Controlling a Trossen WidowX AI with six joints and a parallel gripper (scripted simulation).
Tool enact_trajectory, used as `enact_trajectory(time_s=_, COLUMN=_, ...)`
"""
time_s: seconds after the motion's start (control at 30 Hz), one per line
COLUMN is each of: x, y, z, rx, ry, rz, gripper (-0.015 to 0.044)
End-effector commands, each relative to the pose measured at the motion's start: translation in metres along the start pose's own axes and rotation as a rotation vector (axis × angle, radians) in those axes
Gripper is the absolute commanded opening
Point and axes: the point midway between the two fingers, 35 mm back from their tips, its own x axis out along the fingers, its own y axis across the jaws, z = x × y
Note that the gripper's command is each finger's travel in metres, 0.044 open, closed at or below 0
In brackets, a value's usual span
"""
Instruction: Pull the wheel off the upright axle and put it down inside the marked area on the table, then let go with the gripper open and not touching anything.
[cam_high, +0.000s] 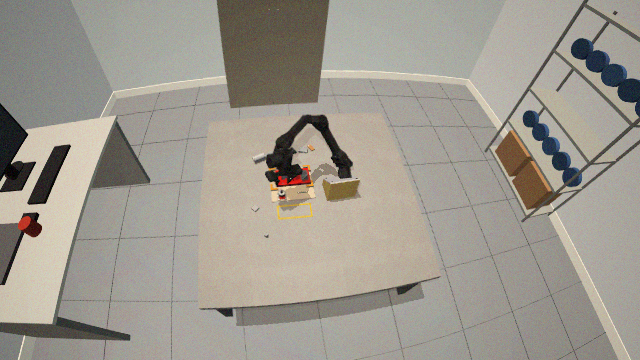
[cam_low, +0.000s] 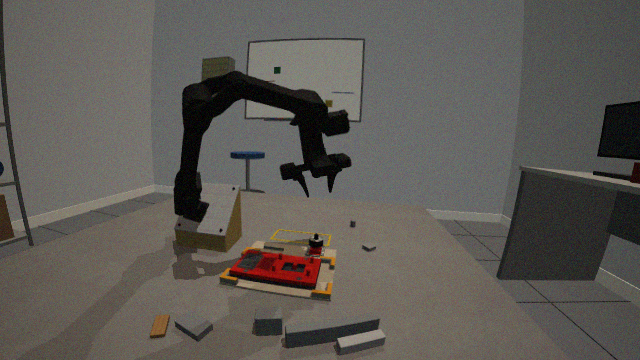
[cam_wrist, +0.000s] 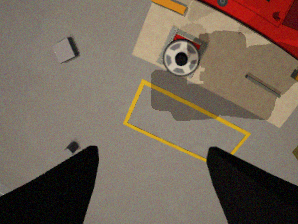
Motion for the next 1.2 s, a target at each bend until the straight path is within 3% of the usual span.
enact_trajectory(time_s=0.0, x=0.051, y=-0.014, z=0.033, rx=0.378, ry=-0.173, rz=-0.184, gripper=0.03)
enact_trajectory(time_s=0.53, x=0.051, y=-0.017, z=0.035, rx=0.378, ry=-0.174, rz=-0.184, gripper=0.03)
enact_trajectory(time_s=0.87, x=0.117, y=-0.03, z=0.044, rx=0.379, ry=-0.176, rz=-0.184, gripper=0.03)
enact_trajectory(time_s=1.07, x=0.123, y=-0.031, z=0.045, rx=0.379, ry=-0.177, rz=-0.184, gripper=0.03)
enact_trajectory(time_s=1.17, x=0.119, y=-0.03, z=0.044, rx=0.385, ry=-0.172, rz=-0.188, gripper=0.0221)
